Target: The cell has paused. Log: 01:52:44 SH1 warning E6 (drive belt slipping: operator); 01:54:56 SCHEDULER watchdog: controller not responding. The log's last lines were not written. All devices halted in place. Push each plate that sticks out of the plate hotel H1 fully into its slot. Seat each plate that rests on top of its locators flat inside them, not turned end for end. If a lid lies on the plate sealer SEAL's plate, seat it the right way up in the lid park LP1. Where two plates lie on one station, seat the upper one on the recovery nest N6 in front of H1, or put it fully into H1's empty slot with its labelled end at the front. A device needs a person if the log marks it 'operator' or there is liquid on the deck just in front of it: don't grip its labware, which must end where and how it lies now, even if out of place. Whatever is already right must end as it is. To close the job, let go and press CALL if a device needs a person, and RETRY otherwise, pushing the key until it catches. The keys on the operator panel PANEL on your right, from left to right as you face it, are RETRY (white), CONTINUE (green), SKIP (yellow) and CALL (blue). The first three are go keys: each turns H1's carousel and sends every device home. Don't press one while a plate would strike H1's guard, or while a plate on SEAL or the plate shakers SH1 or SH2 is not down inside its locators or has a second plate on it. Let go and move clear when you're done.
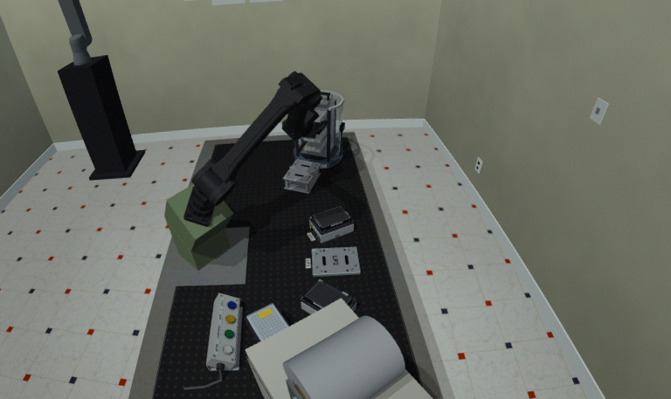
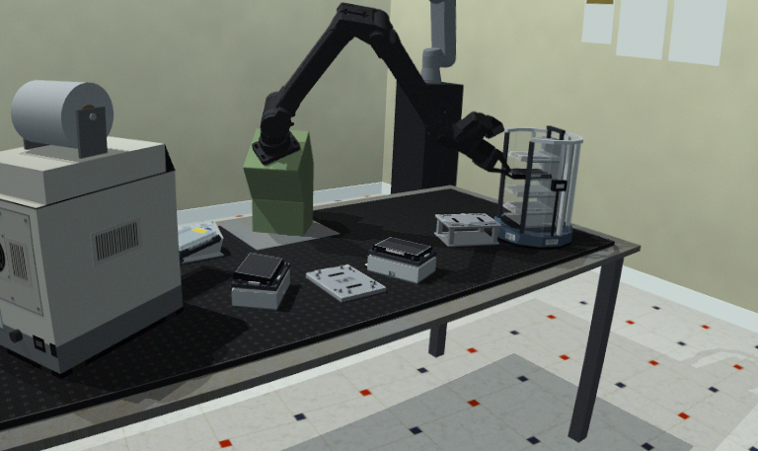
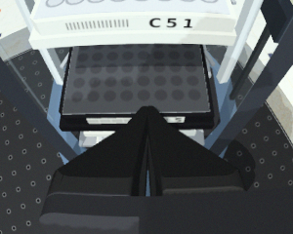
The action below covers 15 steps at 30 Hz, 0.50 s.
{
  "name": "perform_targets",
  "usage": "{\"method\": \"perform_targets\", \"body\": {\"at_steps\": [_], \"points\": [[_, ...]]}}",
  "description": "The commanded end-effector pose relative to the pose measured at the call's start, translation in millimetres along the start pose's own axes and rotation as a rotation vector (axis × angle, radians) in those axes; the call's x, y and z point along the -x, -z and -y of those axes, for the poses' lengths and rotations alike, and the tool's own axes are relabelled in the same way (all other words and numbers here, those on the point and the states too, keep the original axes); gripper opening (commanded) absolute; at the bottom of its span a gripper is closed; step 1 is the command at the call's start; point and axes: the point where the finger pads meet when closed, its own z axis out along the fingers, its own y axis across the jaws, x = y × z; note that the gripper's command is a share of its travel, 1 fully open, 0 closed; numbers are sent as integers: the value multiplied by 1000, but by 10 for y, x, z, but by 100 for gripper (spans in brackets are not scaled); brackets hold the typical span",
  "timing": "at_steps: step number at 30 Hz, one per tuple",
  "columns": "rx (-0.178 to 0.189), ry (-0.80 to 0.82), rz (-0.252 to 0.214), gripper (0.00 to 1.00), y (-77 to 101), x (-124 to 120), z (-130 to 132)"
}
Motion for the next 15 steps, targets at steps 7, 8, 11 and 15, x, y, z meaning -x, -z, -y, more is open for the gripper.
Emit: {"method": "perform_targets", "body": {"at_steps": [7,8,11,15], "points": [[10,-7,1,0,-162,86,-84],[10,-7,1,0,-166,89,-85],[9,-7,1,0,-172,88,-80],[10,-6,2,0,-187,107,-91]]}}
